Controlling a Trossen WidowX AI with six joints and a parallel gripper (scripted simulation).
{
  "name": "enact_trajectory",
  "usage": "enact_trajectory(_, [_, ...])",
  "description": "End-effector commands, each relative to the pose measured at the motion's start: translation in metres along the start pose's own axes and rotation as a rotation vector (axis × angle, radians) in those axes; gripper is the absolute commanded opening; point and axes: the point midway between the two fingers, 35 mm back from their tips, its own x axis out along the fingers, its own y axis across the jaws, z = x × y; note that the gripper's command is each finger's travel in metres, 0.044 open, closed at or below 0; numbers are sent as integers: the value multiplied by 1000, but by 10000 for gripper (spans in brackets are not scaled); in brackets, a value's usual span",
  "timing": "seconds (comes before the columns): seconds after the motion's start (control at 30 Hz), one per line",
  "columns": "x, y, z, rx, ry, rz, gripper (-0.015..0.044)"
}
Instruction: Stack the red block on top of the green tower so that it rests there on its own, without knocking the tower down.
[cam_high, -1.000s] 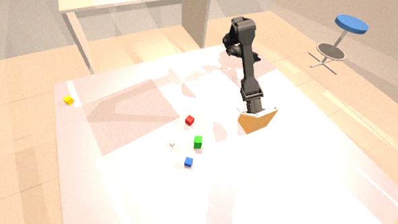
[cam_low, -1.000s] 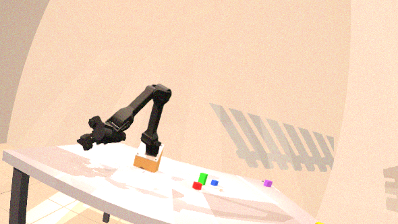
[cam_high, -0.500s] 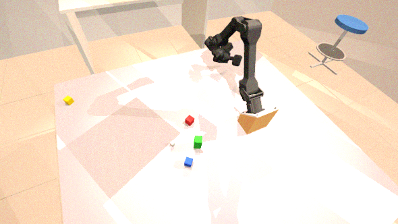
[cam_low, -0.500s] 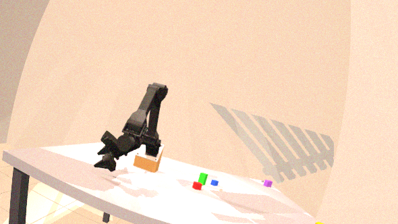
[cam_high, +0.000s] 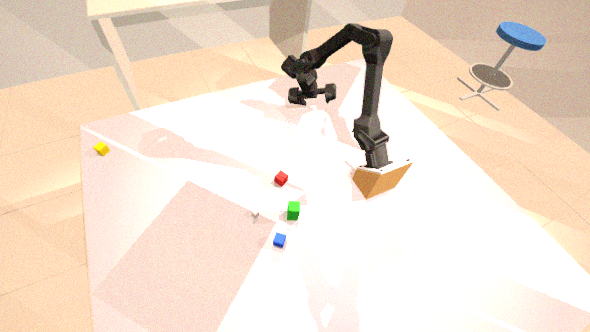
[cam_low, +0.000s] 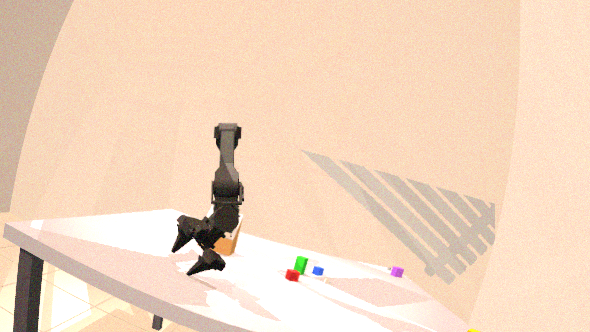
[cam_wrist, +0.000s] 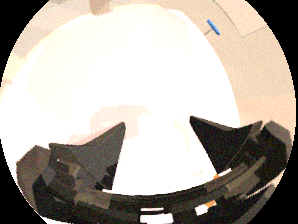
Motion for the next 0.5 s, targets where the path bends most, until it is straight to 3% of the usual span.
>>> enact_trajectory(0.0, [-14,22,-14,-122,38,82,440])
enact_trajectory(0.47, [-63,71,-92,-625,138,280,440])
